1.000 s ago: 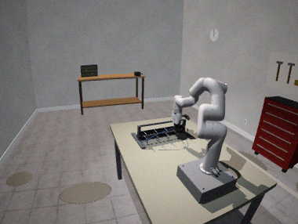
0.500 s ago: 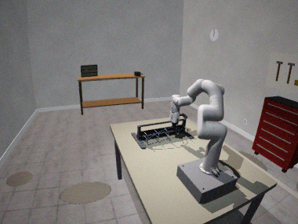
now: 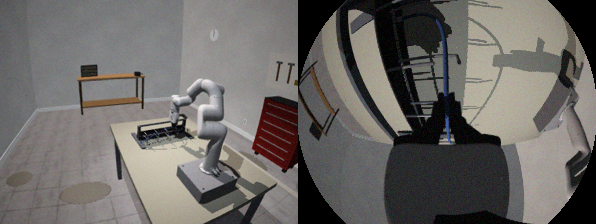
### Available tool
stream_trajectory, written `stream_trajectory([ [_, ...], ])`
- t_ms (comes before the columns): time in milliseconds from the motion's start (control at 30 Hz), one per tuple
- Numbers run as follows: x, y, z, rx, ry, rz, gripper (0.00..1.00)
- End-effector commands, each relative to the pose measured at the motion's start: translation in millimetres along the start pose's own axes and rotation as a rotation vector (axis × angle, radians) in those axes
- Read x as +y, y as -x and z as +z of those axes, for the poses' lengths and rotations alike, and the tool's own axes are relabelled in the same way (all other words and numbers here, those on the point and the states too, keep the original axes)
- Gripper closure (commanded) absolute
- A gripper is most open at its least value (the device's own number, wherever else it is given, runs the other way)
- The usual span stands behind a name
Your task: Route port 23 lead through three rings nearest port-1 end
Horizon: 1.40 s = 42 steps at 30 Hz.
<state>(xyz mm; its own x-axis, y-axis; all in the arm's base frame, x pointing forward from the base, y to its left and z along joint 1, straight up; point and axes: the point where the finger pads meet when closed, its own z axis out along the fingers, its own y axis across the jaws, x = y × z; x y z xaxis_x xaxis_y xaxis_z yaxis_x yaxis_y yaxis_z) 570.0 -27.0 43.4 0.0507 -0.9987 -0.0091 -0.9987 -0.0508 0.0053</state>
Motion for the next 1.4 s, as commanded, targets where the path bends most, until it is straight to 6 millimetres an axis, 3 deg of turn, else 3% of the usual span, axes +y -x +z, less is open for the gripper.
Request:
stream_trajectory([
  [0,-0.7,1.1,-2.3,0.001,-0.005,0.001,1.0],
  [1367,-0.8,1.1,7.5,0.001,-0.005,0.001,1.0],
])
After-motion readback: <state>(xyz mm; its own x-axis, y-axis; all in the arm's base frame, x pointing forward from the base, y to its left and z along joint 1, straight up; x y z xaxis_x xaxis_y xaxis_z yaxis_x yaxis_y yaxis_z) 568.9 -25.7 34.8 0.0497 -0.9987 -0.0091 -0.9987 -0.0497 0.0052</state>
